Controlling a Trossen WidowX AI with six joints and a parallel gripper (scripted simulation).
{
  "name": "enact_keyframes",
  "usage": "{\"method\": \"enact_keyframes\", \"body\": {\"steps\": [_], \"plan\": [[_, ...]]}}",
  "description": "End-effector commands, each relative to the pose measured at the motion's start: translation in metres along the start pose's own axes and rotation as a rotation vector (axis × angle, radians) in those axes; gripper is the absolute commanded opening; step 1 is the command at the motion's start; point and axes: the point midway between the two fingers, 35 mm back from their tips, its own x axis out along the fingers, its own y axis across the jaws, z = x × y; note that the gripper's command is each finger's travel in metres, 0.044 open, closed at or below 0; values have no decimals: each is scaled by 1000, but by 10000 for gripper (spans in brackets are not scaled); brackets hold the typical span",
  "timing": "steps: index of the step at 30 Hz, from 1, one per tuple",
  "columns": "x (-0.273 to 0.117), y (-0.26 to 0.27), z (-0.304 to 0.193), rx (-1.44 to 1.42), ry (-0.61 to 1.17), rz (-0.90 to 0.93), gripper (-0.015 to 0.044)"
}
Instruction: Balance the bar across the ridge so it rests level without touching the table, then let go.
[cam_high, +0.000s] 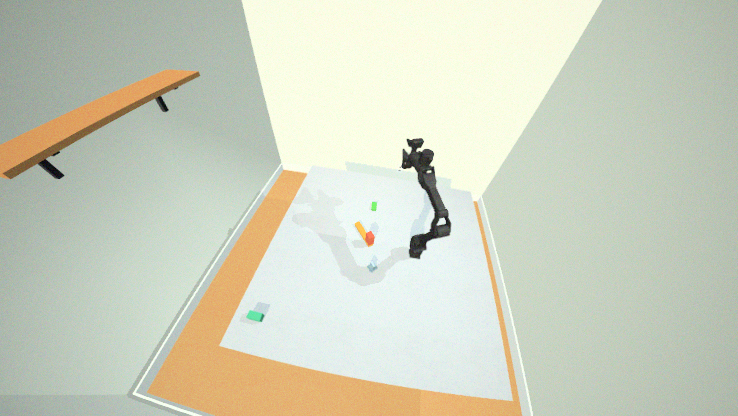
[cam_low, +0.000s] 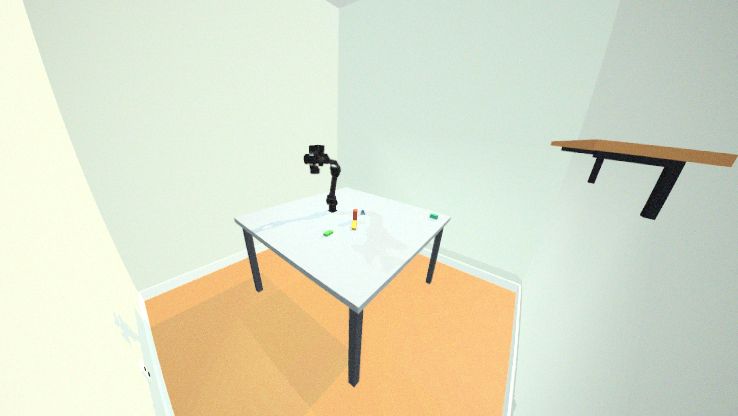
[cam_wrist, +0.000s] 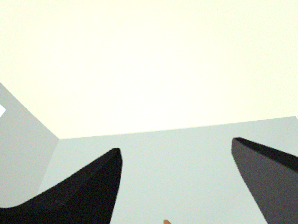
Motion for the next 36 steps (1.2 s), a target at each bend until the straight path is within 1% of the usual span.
{"method": "enact_keyframes", "body": {"steps": [1,9,18,26,36], "plan": [[8,-18,-12,-34,31,-73,315],[21,-72,-52,-135,142,-284,315],[16,-125,-98,-245,282,-484,315],[-1,-172,-140,-393,443,-666,315],[-38,-224,-185,-608,673,-871,315]]}}
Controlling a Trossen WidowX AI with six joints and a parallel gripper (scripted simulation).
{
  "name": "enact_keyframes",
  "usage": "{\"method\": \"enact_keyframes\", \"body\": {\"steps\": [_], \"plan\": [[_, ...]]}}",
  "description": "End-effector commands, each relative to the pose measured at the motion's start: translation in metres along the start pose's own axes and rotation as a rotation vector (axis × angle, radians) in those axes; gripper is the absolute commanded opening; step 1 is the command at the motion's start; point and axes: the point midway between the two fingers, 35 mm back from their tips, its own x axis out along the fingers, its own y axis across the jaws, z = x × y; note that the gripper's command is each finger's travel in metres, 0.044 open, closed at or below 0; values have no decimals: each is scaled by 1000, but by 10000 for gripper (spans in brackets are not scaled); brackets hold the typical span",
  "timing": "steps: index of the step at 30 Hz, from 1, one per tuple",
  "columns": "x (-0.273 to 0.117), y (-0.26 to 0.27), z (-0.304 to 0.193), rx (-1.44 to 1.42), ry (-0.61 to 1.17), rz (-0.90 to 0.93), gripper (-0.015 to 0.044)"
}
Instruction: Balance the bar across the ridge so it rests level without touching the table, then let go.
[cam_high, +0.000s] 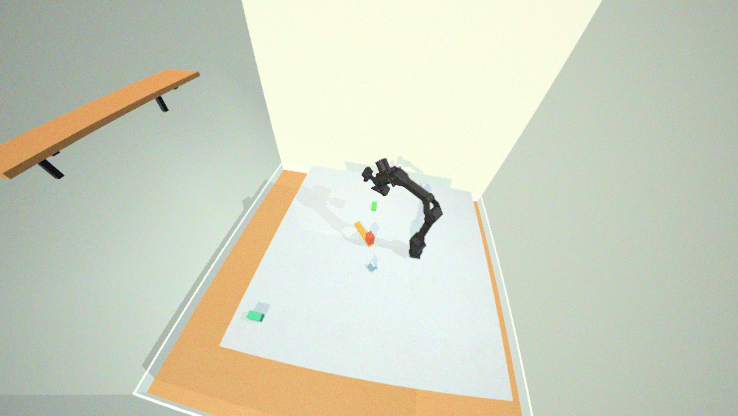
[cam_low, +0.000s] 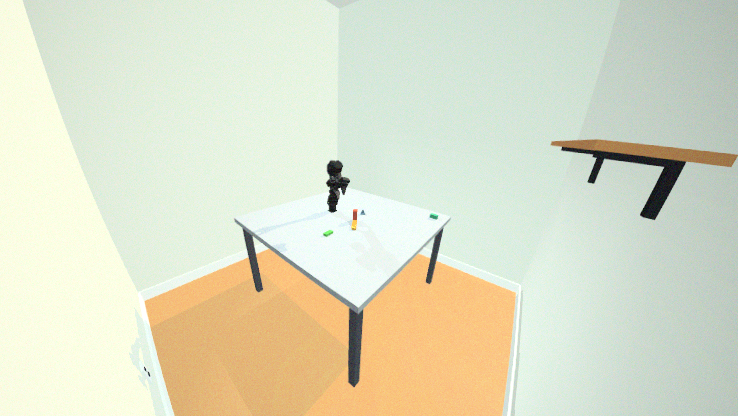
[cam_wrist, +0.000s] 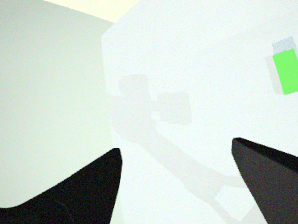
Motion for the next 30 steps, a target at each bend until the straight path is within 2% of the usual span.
{"method": "enact_keyframes", "body": {"steps": [1,11,21,26,30], "plan": [[9,-8,-24,-95,69,-79,315],[21,-34,-90,-362,269,-278,315],[15,-65,-147,-648,475,-464,315],[7,-80,-171,-790,576,-550,315],[6,-82,-174,-809,589,-561,315]]}}
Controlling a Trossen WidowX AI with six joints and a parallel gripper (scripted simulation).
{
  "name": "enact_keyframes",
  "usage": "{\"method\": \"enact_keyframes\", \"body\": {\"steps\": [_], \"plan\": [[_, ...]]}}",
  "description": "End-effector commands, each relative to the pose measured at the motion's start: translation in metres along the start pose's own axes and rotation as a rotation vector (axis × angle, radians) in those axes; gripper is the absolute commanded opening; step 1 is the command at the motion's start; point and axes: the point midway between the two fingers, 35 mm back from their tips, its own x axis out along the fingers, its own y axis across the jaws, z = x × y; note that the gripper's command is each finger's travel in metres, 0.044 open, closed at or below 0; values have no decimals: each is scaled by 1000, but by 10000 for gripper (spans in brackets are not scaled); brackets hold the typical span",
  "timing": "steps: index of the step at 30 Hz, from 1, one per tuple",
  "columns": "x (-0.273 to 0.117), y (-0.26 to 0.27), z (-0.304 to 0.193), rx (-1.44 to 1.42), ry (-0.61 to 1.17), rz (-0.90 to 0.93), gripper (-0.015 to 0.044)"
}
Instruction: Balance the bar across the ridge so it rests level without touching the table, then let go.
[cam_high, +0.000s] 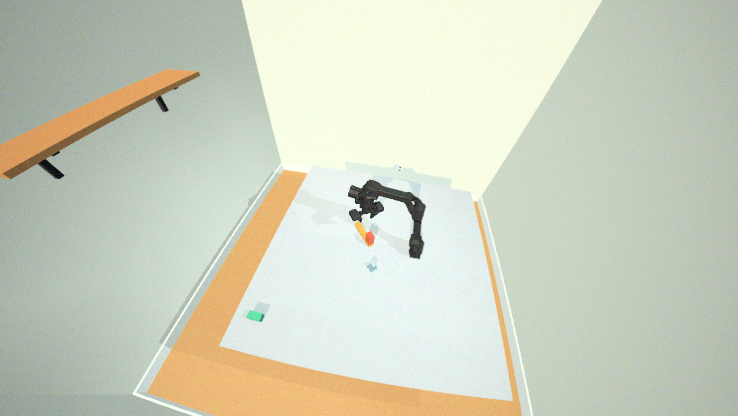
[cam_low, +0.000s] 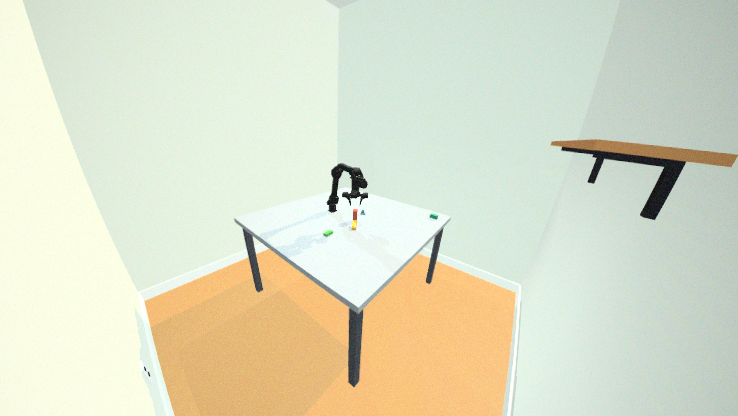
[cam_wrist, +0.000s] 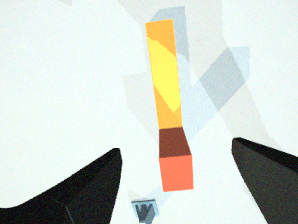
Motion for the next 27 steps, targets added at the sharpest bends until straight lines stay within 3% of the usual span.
{"method": "enact_keyframes", "body": {"steps": [1,6,21,27], "plan": [[1,-1,-3,-25,12,-19,315],[16,1,-1,-25,12,-19,315],[116,-2,-3,-25,12,-19,315],[121,-3,-4,-25,12,-19,315]]}}
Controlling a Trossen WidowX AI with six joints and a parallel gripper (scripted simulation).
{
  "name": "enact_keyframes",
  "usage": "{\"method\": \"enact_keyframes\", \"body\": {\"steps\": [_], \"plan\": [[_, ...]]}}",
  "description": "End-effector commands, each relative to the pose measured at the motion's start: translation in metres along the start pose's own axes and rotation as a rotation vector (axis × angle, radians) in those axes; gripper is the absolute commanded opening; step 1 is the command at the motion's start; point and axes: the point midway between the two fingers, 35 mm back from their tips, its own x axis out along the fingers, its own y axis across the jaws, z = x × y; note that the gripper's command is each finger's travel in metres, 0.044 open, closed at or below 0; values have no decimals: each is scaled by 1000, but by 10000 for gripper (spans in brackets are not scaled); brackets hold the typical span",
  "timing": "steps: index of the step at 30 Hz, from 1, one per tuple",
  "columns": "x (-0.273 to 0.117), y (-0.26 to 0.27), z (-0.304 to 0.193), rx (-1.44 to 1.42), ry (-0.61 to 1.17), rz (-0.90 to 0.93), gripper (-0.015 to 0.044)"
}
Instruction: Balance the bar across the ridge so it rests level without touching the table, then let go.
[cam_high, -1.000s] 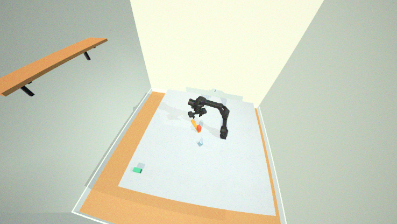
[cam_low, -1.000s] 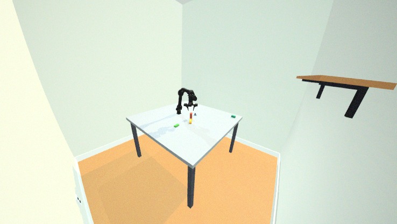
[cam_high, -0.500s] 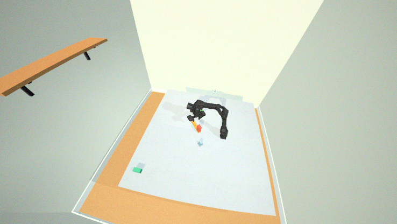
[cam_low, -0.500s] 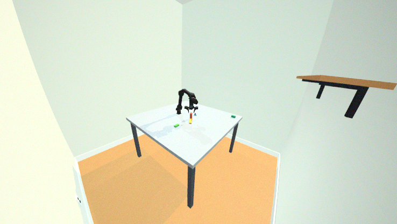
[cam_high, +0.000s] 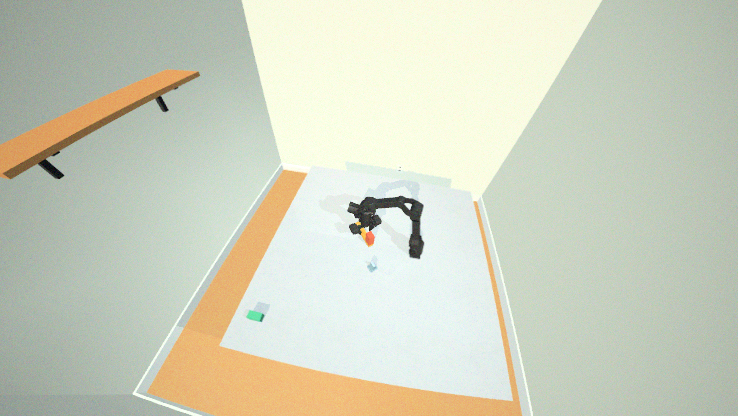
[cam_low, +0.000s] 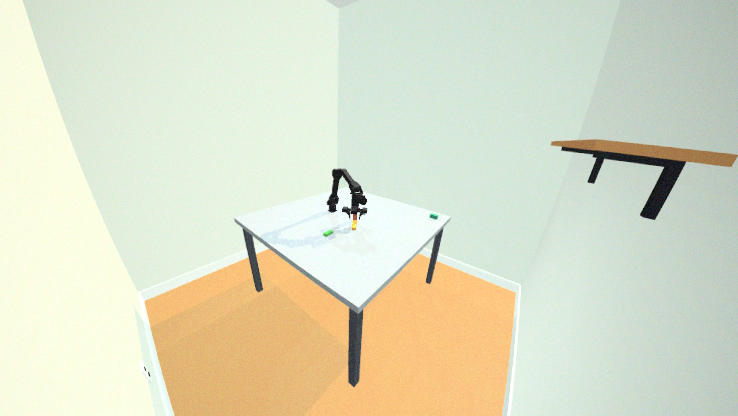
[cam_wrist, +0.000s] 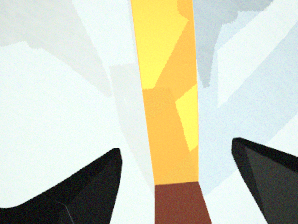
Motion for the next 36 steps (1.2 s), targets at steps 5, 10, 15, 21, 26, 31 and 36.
{"method": "enact_keyframes", "body": {"steps": [5,10,15,21,26,31,36], "plan": [[9,0,0,-6,-5,0,315],[18,0,1,-6,-5,0,315],[26,0,0,-6,-5,0,315],[28,0,0,-6,-5,0,315],[28,0,0,-6,-5,0,315],[28,0,0,0,-3,2,289],[28,0,0,0,-3,2,157]]}}
